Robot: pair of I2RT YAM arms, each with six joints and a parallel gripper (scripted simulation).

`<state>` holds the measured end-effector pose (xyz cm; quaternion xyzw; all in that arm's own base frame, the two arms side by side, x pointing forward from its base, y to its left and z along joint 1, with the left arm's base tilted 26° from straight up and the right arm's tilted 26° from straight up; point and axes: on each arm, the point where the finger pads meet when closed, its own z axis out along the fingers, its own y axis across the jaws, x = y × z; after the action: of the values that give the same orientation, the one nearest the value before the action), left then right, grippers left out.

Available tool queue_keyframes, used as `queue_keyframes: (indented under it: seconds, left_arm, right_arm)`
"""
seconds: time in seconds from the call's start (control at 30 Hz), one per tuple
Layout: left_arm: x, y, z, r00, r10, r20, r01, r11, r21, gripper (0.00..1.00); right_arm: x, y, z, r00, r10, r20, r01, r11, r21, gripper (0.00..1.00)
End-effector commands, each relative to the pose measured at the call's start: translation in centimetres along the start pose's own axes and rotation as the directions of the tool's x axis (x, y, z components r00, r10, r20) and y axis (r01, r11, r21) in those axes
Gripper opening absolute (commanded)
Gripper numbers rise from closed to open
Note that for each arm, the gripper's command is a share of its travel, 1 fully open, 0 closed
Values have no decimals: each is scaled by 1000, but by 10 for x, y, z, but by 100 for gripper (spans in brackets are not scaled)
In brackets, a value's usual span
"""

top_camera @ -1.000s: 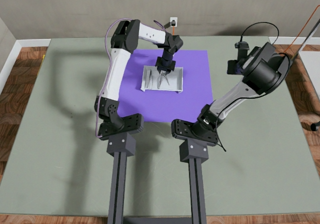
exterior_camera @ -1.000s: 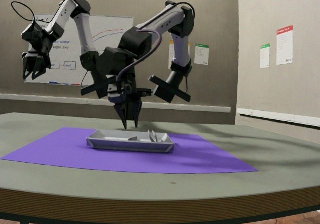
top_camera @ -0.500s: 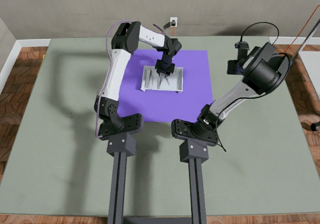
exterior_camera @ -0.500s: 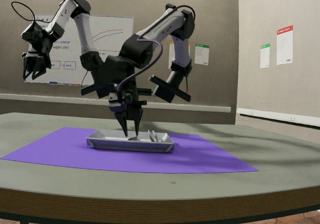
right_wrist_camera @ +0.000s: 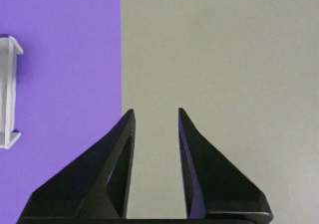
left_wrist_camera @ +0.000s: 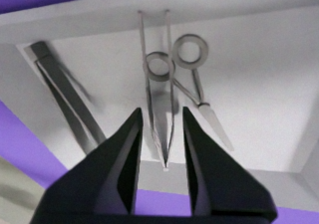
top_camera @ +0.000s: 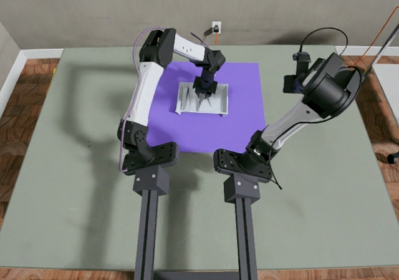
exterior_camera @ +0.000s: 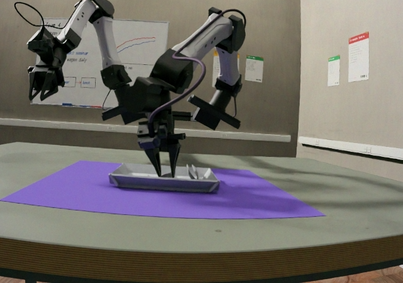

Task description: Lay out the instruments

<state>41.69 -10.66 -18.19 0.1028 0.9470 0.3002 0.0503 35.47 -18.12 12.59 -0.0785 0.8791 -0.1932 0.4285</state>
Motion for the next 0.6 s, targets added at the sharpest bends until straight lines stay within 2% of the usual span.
queue_keyframes:
  seconds: [0.0, 0.2, 0.33, 0.37, 0.47, 0.5, 0.57]
  left_arm:
    - [3, -7, 4, 1000, 19, 3, -19, 1000, -11, 31]
    - [-3, -6, -13, 999, 13, 34, -13, 1000, -4, 31]
    - [-6, -3, -13, 999, 1, 33, -1, 1000, 2, 31]
    - [-9, -6, -23, 999, 6, 54, -6, 1000, 1, 31]
    - [-12, -1, -19, 999, -16, 48, 15, 1000, 8, 31]
    - [-12, 0, -17, 999, -15, 45, 14, 1000, 7, 0]
    - [-12, 0, -17, 999, -14, 45, 14, 1000, 7, 0]
  right_arm:
    - [-6, -2, -2, 1000, -6, 16, 6, 1000, 6, 33]
    - [-6, -2, -2, 1000, -6, 16, 6, 1000, 6, 33]
    - [-6, -2, -2, 1000, -6, 16, 6, 1000, 6, 33]
    - [-6, -2, -2, 1000, -6, 16, 6, 1000, 6, 33]
    - [-6, -2, -2, 1000, -6, 16, 6, 1000, 6, 33]
    - [-6, -2, -2, 1000, -6, 16, 6, 1000, 6, 33]
    - [-6, -2, -2, 1000, -6, 16, 6, 1000, 6, 33]
